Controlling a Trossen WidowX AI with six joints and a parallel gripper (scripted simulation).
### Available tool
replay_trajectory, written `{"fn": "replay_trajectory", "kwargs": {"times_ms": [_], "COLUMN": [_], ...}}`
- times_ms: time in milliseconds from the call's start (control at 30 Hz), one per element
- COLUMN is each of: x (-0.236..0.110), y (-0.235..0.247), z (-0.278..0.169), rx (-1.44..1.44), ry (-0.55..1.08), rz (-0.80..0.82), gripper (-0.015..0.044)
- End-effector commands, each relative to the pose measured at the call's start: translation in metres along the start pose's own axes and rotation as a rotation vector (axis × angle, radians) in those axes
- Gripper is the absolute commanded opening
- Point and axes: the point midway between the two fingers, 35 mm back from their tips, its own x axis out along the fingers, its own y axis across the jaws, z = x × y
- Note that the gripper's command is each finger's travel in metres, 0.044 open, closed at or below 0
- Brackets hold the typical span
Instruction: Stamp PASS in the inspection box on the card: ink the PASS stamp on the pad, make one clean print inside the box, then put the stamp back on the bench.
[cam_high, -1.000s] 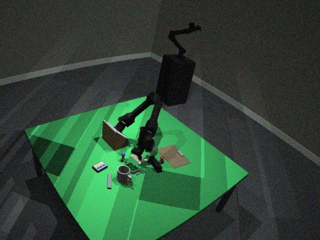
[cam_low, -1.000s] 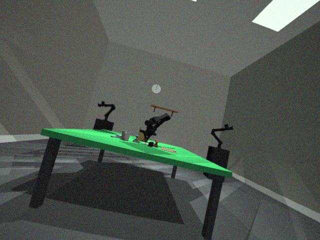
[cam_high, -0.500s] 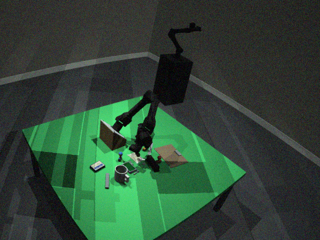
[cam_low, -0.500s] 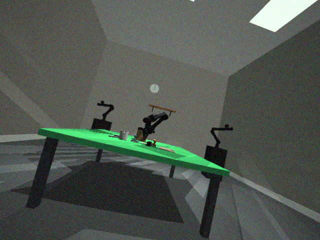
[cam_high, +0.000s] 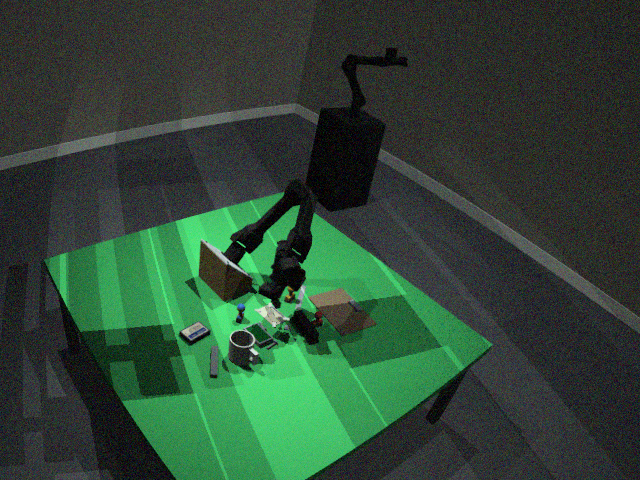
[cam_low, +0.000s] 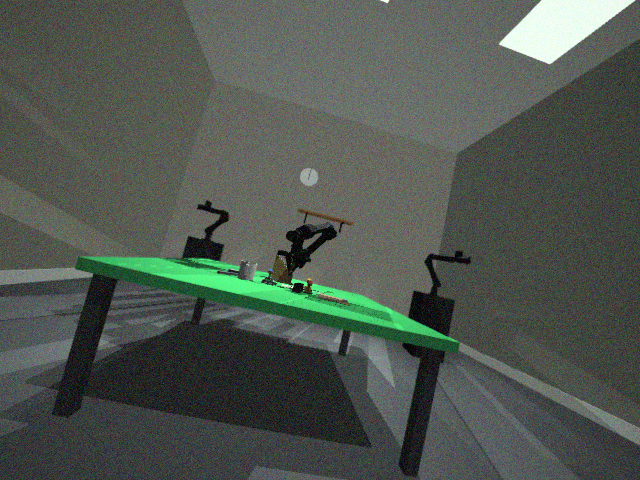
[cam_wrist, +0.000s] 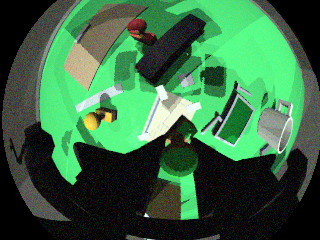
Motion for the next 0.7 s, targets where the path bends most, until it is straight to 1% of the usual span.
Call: {"fn": "replay_trajectory", "kwargs": {"times_ms": [0, 667], "x": [-0.007, -0.011], "y": [-0.001, -0.043], "z": [0.000, 0.056], "rx": [-0.007, -0.014], "ry": [-0.002, -0.005], "rz": [-0.007, -0.010], "gripper": [0.0000, 0.0000]}}
